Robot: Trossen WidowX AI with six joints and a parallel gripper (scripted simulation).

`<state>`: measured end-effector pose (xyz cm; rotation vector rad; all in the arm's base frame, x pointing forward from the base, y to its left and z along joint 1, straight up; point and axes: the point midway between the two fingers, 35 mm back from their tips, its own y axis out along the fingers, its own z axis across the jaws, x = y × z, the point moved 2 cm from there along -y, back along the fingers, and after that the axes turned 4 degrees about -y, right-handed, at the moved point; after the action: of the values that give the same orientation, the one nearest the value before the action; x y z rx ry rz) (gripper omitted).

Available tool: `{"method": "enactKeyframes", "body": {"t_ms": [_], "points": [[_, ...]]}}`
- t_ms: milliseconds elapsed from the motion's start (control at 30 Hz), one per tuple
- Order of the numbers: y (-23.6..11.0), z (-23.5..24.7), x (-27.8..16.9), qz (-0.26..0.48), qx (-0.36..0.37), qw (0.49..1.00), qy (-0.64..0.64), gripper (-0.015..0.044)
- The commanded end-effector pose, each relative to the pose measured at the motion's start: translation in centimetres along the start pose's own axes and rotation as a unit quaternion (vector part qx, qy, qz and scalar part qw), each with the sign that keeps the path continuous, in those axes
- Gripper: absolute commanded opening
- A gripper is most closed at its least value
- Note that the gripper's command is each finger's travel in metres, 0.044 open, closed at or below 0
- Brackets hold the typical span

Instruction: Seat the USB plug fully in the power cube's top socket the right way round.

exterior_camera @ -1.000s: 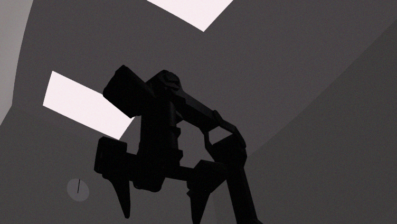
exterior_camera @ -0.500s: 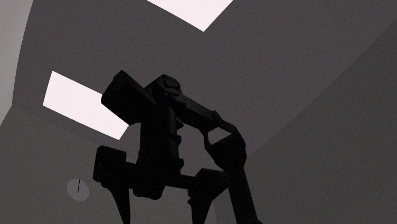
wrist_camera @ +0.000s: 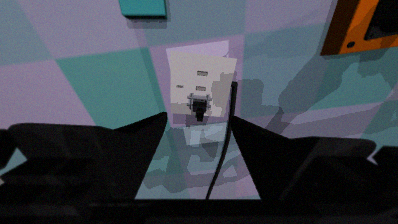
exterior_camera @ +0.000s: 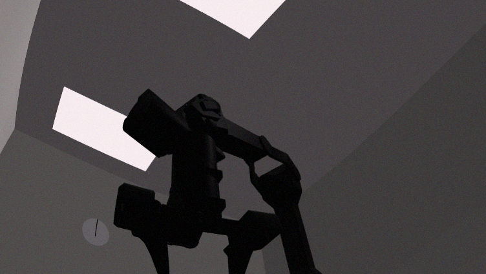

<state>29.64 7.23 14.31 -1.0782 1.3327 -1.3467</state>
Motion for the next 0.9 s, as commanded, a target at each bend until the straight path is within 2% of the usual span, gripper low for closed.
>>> {"method": "enactKeyframes", "body": {"t_ms": [0, 333, 867], "points": [[-0.03, 0.03, -0.01, 0.0, 0.001, 1.0, 0.0, 0.0256], [-0.03, 0.03, -0.01, 0.0, 0.001, 1.0, 0.0, 0.0], [-0.03, 0.03, -0.01, 0.0, 0.001, 1.0, 0.0, 0.0]]}}
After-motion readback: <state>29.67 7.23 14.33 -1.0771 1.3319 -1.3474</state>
